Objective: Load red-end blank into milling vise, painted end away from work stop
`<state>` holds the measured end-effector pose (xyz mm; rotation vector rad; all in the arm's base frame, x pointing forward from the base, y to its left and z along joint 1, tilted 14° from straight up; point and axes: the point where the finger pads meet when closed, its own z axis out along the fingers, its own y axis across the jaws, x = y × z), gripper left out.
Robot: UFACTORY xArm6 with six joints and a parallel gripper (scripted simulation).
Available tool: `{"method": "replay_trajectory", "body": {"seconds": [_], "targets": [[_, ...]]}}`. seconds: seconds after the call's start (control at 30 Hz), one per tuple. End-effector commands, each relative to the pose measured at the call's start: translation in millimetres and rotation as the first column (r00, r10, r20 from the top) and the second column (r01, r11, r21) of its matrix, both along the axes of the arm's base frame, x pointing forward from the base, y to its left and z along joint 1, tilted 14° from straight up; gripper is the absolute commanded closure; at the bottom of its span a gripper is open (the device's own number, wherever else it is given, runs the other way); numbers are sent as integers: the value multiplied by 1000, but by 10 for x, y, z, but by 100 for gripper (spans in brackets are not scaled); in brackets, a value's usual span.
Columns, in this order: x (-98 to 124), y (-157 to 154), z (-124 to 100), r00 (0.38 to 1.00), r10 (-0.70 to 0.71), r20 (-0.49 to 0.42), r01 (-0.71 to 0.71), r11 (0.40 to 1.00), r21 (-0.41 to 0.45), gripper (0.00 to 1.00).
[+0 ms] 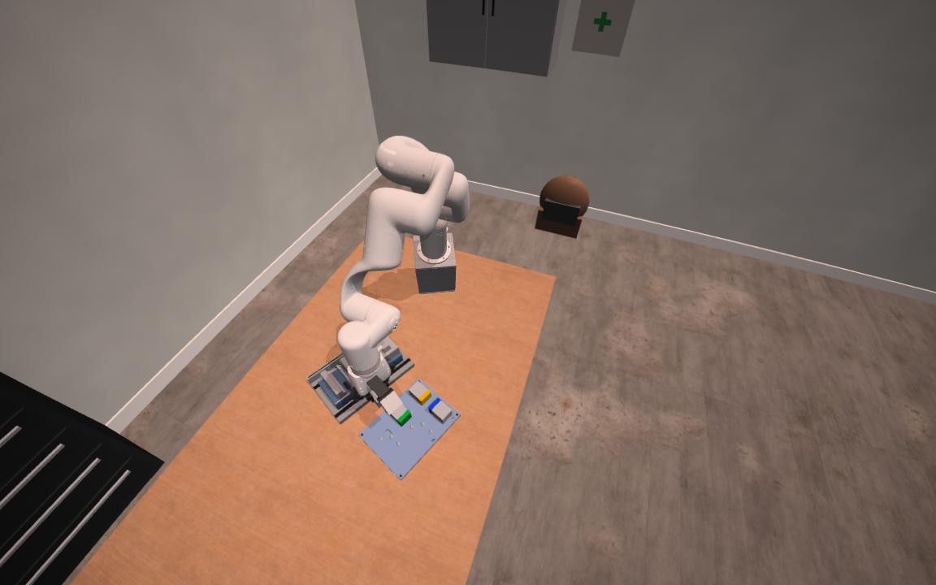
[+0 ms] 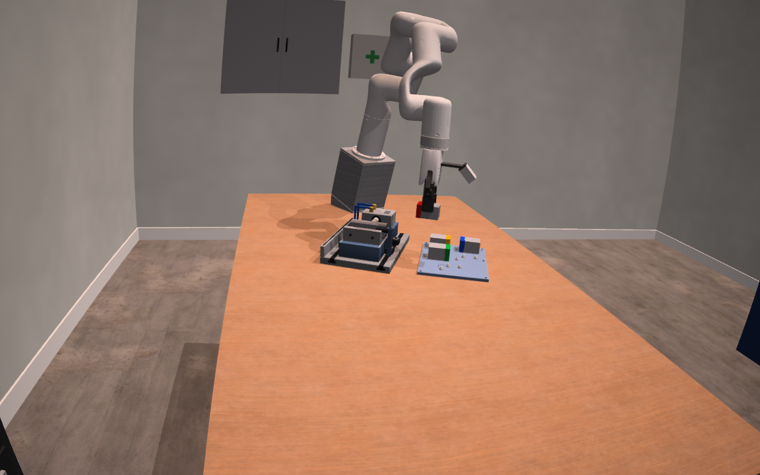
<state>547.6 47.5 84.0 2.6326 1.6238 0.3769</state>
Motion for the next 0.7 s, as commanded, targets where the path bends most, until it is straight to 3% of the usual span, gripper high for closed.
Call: {"method": "replay_trajectory", "body": {"seconds": [0.0,0.13,0.43,0.67], "targets": [[-4,-107,5,1000,3,7,-3,1000,3,100],[-10,-127,-1,1000,1,6,-1,1000,2,100],[-94,-562,-79,1000,3,6,-3,1000,3,100],[-94,-562,-79,1000,3,6,-3,1000,3,100]]}}
